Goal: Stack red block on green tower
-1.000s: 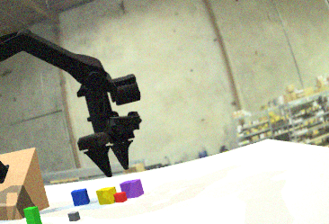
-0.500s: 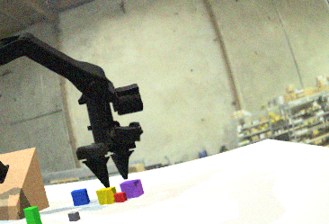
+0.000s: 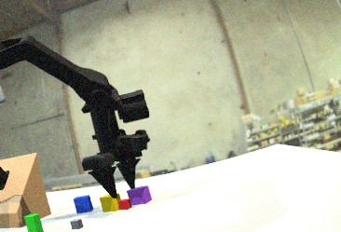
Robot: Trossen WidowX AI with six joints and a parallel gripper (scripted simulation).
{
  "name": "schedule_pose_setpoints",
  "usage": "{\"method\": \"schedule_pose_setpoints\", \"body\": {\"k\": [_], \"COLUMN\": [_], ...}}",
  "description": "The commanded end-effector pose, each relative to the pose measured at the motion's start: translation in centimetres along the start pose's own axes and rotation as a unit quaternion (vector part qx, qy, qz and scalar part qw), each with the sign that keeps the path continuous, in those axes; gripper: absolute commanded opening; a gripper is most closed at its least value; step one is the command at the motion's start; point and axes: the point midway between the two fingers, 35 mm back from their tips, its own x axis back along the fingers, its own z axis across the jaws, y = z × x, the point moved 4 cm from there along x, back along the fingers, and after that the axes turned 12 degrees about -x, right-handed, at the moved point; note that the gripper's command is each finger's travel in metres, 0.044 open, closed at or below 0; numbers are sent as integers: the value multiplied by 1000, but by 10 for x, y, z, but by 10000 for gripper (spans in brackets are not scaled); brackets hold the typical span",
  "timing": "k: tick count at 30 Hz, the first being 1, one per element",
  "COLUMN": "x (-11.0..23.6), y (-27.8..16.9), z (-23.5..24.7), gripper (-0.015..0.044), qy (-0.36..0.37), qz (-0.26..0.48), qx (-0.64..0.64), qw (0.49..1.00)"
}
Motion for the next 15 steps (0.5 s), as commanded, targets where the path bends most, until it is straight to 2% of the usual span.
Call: {"method": "schedule_pose_setpoints", "body": {"k": [1,15], "x": [-17,-29], "y": [-2,-2], "z": [-4,-4], "gripper": [440,440], "qy": [-12,-12], "qz": [7,7], "qx": [-1,-1], "qw": [1000,1000]}}
